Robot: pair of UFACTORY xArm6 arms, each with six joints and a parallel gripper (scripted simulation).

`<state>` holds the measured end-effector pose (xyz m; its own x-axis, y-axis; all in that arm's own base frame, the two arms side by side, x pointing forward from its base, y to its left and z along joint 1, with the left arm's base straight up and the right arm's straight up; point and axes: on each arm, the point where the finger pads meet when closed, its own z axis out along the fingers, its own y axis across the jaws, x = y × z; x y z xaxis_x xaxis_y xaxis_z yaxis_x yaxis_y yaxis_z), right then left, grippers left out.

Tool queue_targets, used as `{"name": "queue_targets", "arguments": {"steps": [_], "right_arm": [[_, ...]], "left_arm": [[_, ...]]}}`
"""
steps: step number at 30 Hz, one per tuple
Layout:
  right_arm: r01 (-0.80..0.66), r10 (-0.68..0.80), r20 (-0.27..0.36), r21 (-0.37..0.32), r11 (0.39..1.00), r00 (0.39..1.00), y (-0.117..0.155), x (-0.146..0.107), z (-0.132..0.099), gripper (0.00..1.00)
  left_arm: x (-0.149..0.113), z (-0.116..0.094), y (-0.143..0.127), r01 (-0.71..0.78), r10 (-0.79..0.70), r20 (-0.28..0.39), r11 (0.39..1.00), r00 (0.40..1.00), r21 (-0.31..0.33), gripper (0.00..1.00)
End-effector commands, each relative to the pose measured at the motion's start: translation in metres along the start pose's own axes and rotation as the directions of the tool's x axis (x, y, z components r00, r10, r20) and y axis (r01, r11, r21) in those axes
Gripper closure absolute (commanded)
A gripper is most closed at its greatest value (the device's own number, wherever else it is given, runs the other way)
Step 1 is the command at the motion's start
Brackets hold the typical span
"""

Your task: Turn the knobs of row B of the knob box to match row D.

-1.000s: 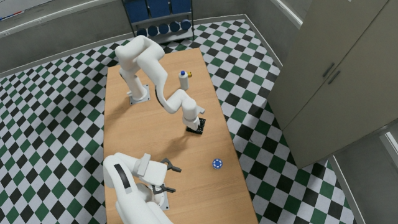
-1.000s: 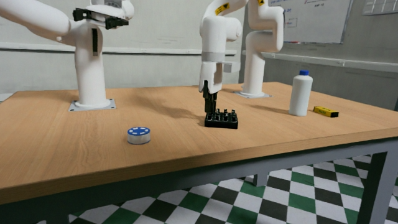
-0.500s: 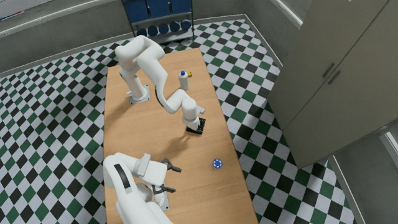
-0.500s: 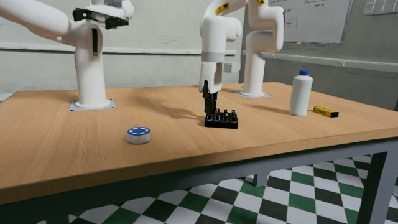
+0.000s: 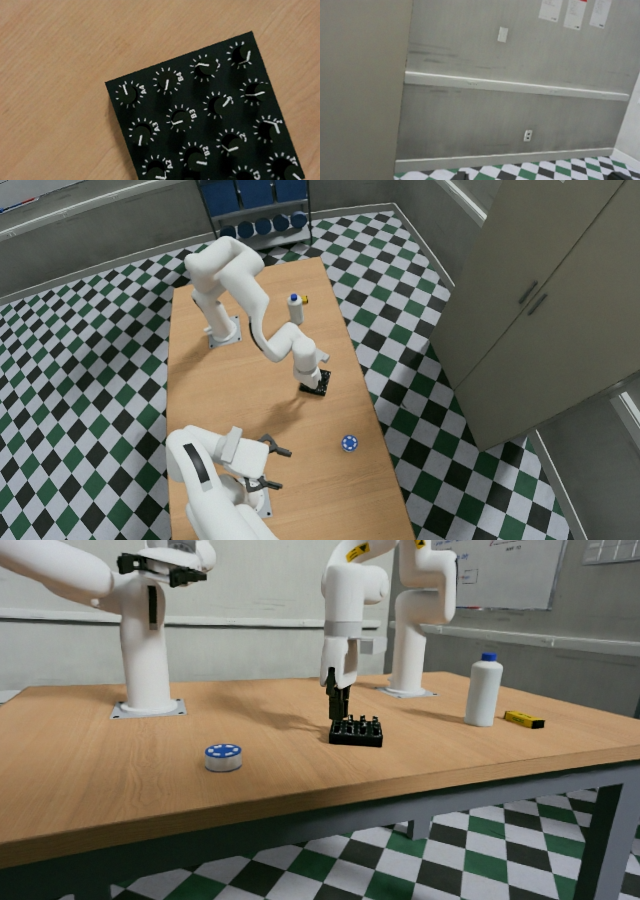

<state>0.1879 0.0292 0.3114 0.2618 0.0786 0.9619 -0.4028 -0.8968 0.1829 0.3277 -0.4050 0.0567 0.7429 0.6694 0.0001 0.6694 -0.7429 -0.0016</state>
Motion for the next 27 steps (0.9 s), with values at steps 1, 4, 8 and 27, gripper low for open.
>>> {"name": "queue_targets", "arguments": {"steps": [1,4,8,27], "right_arm": [[-0.001,0.001,0.001,0.000,1.000,1.000,0.000,0.001,0.000,0.00],[-0.001,0.001,0.001,0.000,1.000,1.000,0.000,0.001,0.000,0.00],[-0.001,0.001,0.001,0.000,1.000,1.000,0.000,0.001,0.000,0.00],[-0.001,0.001,0.001,0.000,1.000,1.000,0.000,0.001,0.000,0.00]], "left_arm": [[0.000,-0.017,0.002,0.000,0.000,0.000,1.000,1.000,-0.006,0.79],[0.000,-0.028,0.002,0.000,0.000,0.000,1.000,1.000,-0.006,0.79],[0.000,-0.032,0.002,0.000,0.000,0.000,1.000,1.000,-0.006,0.79],[0.004,-0.035,0.001,0.270,-0.270,0.002,0.963,0.963,-0.006,0.79]]}}
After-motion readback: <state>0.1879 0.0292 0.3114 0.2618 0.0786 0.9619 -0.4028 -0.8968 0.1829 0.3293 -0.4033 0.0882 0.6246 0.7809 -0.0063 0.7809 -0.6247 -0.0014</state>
